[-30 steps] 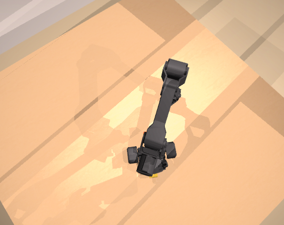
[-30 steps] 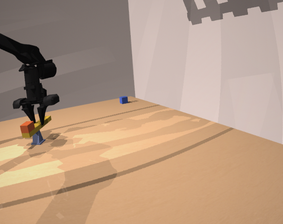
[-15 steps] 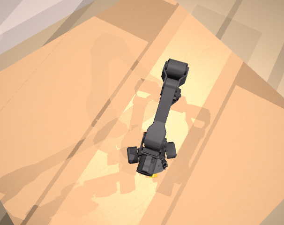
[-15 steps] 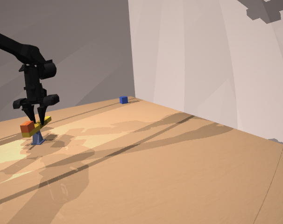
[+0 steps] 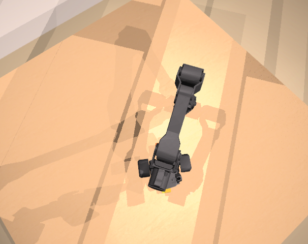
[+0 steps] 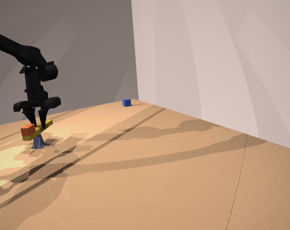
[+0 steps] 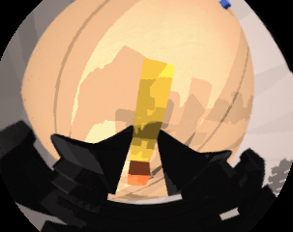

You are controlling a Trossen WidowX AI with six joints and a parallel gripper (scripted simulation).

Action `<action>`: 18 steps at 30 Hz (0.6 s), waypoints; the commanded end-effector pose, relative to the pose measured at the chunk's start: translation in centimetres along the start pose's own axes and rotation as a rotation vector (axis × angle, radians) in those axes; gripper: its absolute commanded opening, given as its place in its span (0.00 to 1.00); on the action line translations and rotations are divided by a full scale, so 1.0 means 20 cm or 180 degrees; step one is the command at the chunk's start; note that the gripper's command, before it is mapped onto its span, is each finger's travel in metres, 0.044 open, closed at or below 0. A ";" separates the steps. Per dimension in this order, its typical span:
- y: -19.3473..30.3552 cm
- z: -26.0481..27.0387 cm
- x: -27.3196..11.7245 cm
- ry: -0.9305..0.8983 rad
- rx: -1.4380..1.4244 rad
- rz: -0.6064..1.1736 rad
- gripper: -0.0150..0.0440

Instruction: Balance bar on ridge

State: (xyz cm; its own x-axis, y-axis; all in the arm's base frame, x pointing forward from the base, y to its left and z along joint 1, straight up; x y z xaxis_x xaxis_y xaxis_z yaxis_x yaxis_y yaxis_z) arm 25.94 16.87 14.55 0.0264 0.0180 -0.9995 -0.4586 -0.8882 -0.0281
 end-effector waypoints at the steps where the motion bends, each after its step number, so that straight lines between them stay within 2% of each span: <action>1: 0.00 0.00 0.00 -0.0009 0.0010 0.0021 0.25; 18: 0.00 0.00 0.00 0.0000 0.0000 0.0000 0.25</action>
State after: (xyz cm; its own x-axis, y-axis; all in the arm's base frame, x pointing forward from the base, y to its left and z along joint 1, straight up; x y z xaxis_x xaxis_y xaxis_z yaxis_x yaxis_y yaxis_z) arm 25.94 16.88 14.58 0.0264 0.0181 -0.9995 -0.4586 -0.8882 -0.0282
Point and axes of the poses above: the point midway between the two fingers, 35 mm back from their tips, its own x axis out along the fingers, its own z axis across the jaws, y = z × x, the point moved 5 cm from there along -x, back along the fingers, and after that the axes turned 4 degrees about -x, right-handed, at the moved point
